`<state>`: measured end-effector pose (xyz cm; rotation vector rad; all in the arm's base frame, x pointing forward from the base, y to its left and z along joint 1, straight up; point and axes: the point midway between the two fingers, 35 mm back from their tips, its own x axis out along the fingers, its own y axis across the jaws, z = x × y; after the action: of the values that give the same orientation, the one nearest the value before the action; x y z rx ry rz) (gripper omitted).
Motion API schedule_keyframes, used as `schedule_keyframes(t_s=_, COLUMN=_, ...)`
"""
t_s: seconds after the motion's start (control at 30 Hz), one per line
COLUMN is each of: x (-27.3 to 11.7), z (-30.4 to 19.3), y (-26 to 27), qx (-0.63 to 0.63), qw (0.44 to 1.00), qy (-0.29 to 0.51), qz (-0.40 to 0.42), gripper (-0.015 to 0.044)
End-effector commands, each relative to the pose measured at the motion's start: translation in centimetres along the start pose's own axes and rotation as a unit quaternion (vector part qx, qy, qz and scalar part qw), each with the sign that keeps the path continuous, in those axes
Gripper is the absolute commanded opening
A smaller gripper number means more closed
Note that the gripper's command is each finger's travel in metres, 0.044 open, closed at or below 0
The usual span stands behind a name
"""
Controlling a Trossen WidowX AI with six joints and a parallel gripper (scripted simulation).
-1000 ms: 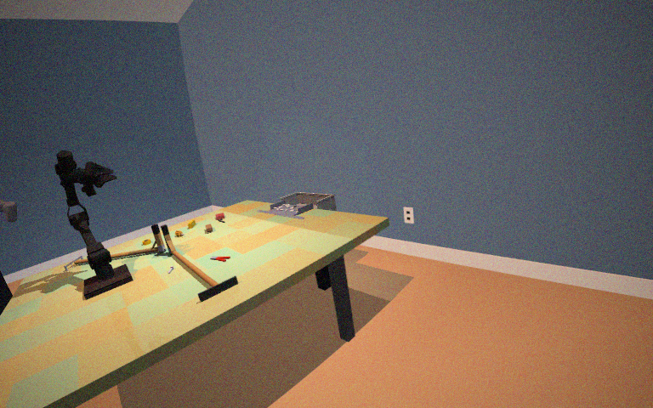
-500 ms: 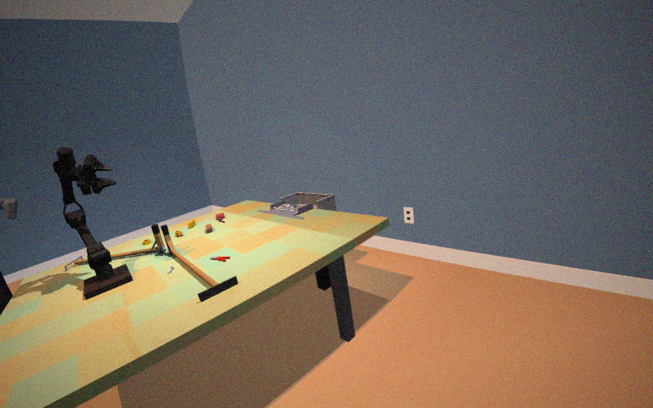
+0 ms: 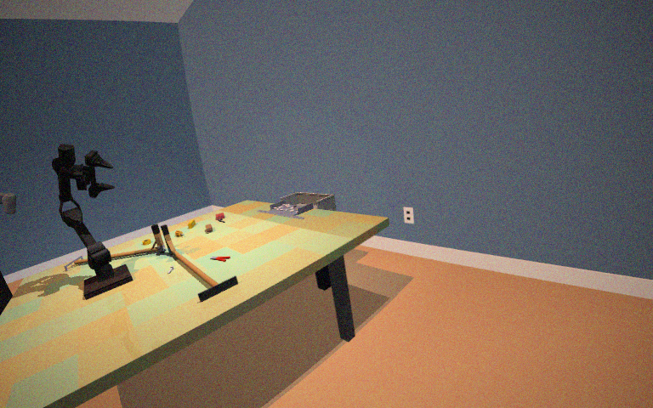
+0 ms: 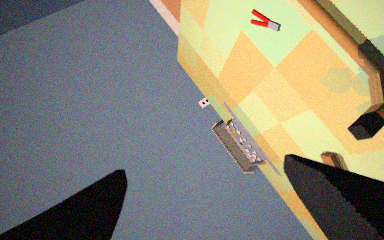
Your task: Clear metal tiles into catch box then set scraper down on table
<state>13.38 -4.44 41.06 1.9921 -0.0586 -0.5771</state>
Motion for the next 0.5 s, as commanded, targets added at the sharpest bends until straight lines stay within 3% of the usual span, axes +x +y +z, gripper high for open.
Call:
schedule_keyframes(t_s=0.0, x=0.2, z=0.8, y=0.6, qx=-0.057, qw=0.998, qy=-0.019, qz=-0.001, gripper=0.044)
schedule_keyframes(t_s=0.47, x=1.2, z=3.3, y=2.1, qx=-0.24, qw=0.968, qy=-0.076, qz=-0.025, gripper=0.044)
